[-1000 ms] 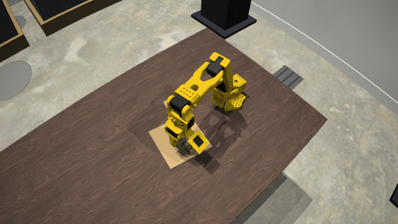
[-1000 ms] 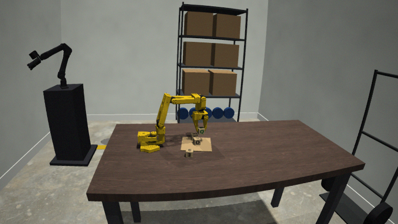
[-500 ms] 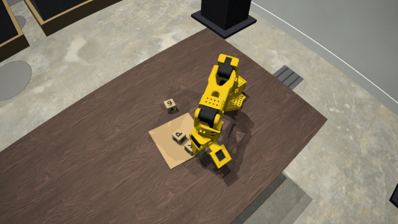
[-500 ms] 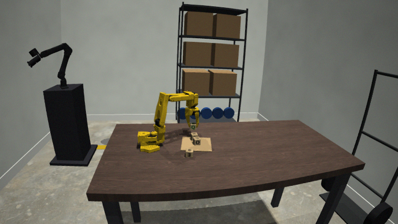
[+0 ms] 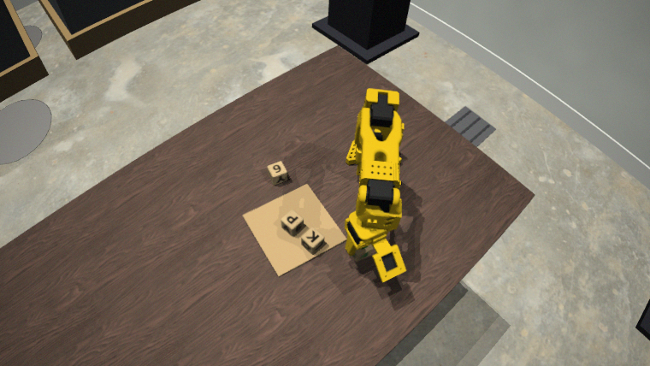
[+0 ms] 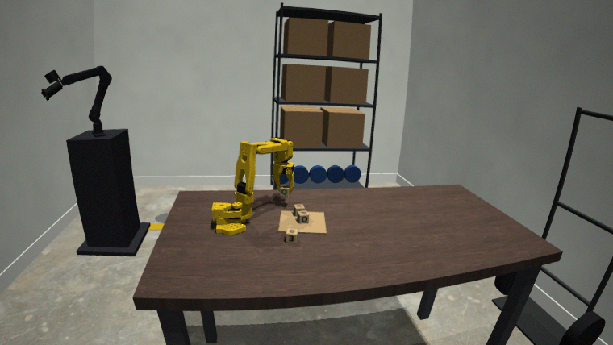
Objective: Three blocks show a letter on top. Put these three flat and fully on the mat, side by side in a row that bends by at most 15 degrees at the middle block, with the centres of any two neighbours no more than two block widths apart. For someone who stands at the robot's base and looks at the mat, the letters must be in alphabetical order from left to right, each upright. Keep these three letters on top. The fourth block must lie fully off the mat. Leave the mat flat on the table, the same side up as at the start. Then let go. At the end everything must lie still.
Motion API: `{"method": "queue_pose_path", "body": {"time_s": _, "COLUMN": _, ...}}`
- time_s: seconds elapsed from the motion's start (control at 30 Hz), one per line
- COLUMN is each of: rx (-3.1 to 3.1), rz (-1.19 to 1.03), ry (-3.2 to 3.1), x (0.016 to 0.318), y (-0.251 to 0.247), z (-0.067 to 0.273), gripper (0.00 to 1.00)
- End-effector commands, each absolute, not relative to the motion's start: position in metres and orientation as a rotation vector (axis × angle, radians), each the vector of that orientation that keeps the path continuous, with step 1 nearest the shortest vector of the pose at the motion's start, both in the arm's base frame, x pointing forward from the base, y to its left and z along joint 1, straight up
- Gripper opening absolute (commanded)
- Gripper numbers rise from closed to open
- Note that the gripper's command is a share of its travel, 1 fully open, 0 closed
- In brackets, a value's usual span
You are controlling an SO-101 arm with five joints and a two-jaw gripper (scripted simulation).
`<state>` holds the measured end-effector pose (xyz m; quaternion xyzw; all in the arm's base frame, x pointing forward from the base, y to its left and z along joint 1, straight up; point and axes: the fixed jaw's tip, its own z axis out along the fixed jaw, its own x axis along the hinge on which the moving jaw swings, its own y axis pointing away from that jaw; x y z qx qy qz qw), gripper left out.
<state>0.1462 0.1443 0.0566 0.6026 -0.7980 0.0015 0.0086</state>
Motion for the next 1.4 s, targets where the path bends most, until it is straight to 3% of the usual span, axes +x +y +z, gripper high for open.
{"method": "queue_pose_path", "body": {"time_s": 0.0, "rx": 1.929, "rz": -0.029, "ry": -2.626, "x": 0.149, "y": 0.158, "z": 0.078, "gripper": 0.00}}
{"method": "queue_pose_path", "body": {"time_s": 0.5, "rx": 1.790, "rz": -0.063, "ry": -2.714, "x": 0.125, "y": 0.176, "z": 0.077, "gripper": 0.00}}
{"method": "queue_pose_path", "body": {"time_s": 1.37, "rx": 1.770, "rz": -0.078, "ry": -2.737, "x": 0.119, "y": 0.182, "z": 0.077, "gripper": 0.00}}
